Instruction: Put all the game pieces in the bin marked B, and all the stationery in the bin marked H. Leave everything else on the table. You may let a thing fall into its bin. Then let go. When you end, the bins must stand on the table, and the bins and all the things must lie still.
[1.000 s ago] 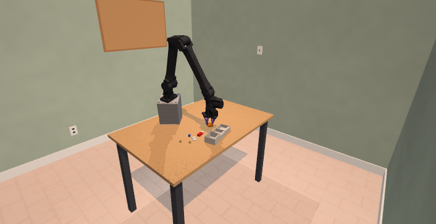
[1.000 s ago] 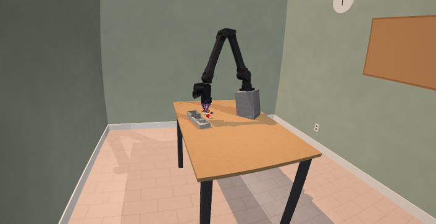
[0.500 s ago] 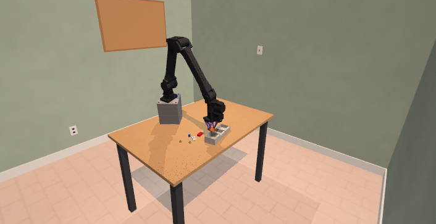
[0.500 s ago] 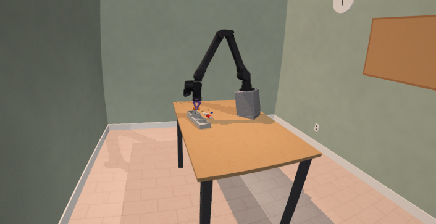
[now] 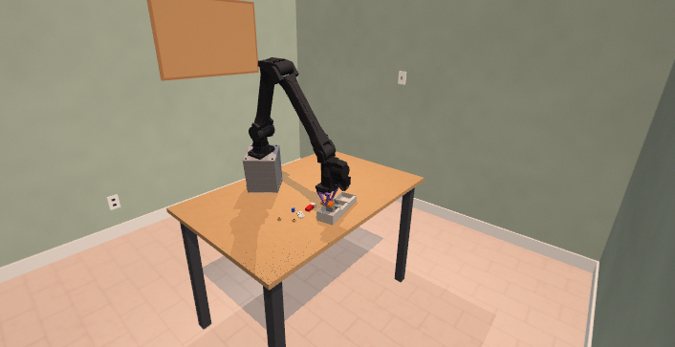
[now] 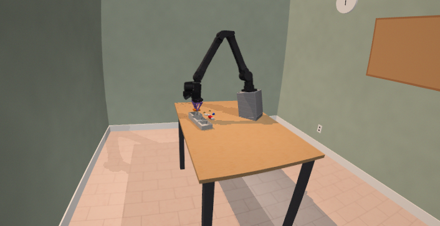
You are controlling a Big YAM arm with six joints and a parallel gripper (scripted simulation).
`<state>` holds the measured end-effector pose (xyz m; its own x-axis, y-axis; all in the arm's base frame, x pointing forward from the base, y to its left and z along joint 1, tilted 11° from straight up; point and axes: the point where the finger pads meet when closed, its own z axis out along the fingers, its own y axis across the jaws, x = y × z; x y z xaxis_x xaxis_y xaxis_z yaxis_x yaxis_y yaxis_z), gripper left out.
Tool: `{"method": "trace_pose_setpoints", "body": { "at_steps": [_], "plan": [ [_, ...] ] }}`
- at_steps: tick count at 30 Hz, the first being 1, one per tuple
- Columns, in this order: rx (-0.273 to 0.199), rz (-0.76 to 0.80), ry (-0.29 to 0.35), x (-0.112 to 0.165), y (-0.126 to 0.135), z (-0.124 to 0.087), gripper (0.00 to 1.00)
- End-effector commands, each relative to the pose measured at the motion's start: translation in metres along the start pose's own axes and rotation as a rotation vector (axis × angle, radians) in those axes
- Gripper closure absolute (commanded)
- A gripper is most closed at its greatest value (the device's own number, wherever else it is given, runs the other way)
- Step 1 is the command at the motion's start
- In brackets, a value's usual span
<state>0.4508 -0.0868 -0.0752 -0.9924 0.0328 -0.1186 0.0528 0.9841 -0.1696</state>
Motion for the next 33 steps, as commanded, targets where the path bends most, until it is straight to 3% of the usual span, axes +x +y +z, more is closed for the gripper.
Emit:
{"method": "trace_pose_setpoints", "body": {
  "at_steps": [1,33],
  "plan": [
    [-0.004,-0.081,-0.009,-0.0159,-0.0014,0.0006,0.66],
    [-0.001,-0.071,-0.021,-0.0210,-0.0061,0.0041,0.66]
  ]
}}
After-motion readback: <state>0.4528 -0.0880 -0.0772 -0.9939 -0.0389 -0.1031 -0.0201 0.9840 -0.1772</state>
